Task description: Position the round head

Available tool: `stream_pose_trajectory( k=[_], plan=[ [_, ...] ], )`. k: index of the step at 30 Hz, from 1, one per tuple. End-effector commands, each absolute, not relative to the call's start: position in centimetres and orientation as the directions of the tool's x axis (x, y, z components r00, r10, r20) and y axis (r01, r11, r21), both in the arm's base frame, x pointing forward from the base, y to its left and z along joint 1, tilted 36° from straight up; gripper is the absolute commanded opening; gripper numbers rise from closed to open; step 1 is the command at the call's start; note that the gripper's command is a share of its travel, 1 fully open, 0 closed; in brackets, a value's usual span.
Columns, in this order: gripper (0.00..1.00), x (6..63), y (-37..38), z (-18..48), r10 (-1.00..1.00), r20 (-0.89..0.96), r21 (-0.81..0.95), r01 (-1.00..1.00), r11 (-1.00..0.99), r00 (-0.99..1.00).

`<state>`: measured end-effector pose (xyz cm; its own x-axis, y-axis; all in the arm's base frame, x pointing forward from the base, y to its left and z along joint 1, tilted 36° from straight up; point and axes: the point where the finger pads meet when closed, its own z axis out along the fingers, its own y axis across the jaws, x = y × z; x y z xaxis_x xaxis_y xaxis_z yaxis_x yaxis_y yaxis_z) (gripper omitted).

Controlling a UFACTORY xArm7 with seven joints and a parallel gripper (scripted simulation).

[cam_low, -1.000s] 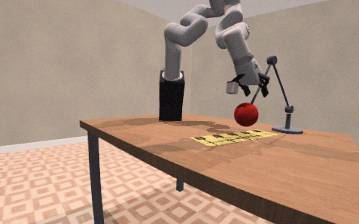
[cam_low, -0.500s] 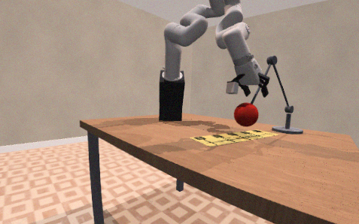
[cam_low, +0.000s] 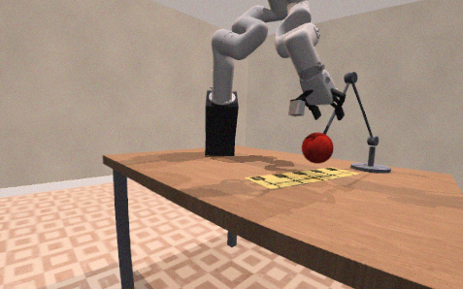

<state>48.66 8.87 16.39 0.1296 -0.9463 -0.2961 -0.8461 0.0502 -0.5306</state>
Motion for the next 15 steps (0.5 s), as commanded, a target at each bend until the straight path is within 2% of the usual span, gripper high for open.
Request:
stream_pose_trajectory(
  k=[1, 15],
  plan=[
    [1.00, 47.4, 8.2, 18.4, -0.946, -0.295, -0.532, -0.845, 0.049, 0.132],
    [1.00, 45.1, 6.7, 22.0, -0.946, -0.296, -0.533, -0.845, 0.049, 0.131]
  ],
)
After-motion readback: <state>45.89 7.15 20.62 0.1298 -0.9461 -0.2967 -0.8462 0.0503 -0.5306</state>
